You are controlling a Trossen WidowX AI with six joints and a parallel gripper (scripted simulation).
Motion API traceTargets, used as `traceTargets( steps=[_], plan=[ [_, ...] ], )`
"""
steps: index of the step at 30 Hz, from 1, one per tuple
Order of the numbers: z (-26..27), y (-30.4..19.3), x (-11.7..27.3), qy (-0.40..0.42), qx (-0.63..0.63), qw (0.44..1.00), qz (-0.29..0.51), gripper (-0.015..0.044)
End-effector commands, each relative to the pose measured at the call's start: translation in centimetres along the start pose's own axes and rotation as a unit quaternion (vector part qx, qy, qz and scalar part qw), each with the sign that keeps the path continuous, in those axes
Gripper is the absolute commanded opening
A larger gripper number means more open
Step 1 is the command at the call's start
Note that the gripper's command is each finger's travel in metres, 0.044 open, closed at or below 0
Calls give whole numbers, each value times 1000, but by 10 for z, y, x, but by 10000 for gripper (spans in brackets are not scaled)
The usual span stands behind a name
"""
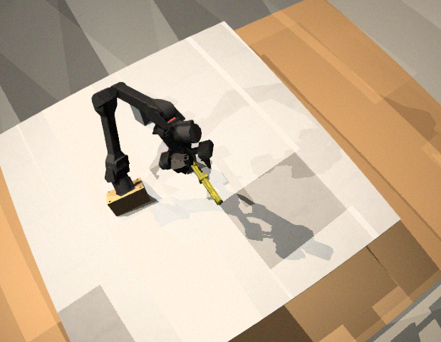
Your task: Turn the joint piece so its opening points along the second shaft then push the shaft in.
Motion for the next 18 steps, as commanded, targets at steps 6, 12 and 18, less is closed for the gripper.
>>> traceTargets(
  steps=[6,12,18],
  plan=[
    [-1,-34,0,-19,142,989,23,440],
    [-4,-58,1,-31,242,969,42,440],
    [-8,-81,2,-40,339,938,62,440]
  ],
)
Point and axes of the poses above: the point midway between the two fingers, 35 mm back from their tips, its own x axis back along the fingers, its own z axis across the jaws, y = z × x, the point moved 2 cm from there along x, back along the fingers, and after that the axes turned 12 degrees about -x, right-handed, at the moved point
